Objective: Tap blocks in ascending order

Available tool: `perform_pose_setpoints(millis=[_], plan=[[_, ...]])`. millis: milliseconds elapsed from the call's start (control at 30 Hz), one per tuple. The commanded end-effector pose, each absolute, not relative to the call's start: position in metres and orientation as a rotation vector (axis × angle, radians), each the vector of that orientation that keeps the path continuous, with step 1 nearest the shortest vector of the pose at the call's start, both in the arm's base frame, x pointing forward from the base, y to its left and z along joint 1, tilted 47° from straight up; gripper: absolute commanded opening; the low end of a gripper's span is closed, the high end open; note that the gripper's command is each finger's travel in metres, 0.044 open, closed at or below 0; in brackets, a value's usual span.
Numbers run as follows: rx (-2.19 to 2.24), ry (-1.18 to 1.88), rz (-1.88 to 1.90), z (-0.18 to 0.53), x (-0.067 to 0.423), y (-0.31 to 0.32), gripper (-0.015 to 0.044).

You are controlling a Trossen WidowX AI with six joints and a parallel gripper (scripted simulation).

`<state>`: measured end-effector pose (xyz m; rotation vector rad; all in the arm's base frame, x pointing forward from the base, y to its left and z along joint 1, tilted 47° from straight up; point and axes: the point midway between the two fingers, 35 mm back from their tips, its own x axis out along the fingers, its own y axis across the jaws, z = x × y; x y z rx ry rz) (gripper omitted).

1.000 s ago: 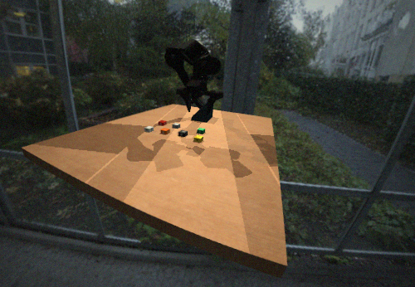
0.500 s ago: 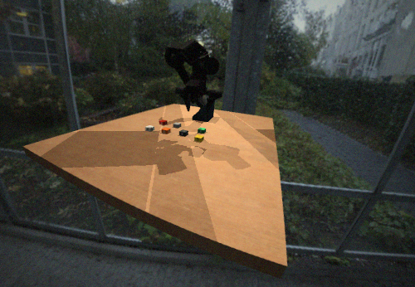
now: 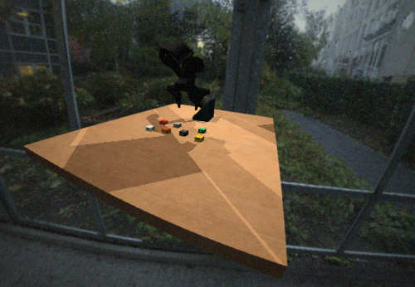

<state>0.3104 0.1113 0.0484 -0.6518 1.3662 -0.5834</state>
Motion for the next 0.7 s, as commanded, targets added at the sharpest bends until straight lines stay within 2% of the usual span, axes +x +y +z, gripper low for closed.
perform_pose_setpoints(millis=[0, 400, 667], plan=[[-0.656, 1.361, -0.583, 0.051, 0.309, 0.109, 0.04], [-0.655, 1.361, -0.582, 0.052, 0.31, 0.108, 0.04], [-0.658, 1.359, -0.585, 0.122, 0.339, 0.046, 0.04]])
